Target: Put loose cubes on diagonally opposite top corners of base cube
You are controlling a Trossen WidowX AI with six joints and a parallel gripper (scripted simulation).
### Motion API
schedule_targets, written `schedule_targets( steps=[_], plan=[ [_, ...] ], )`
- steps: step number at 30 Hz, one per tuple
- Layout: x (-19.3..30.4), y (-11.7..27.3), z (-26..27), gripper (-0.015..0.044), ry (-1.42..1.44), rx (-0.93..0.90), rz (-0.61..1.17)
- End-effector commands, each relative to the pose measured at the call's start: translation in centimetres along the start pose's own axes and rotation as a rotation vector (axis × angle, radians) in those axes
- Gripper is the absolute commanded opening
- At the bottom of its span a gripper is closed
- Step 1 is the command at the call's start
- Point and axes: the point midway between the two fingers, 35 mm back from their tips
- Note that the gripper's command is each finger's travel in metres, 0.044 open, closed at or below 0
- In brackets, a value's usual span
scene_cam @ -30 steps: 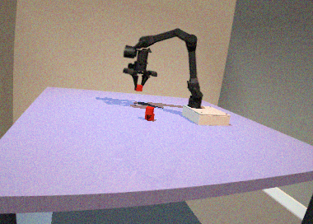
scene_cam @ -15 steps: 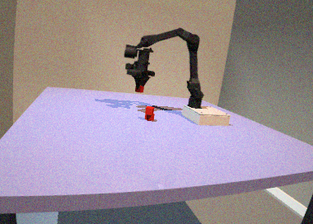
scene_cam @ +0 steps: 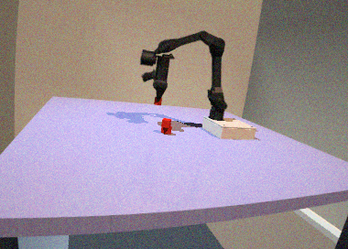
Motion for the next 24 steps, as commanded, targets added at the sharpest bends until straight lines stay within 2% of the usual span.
schedule_targets(
  steps=[1,24],
  plan=[
    [0.8,-0.2,1.1,0.0105,0.166,-0.002,0.002],
    [5.3,-0.7,6.5,0.0105,1.067,-0.009,0.002]
  ],
)
Point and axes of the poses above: the point midway between the two fingers, 35 mm back from their tips, its own y axis back along the fingers, its own z axis across the jaws, x = y × z, and after that the axes turned 8 degrees about -y, right-handed
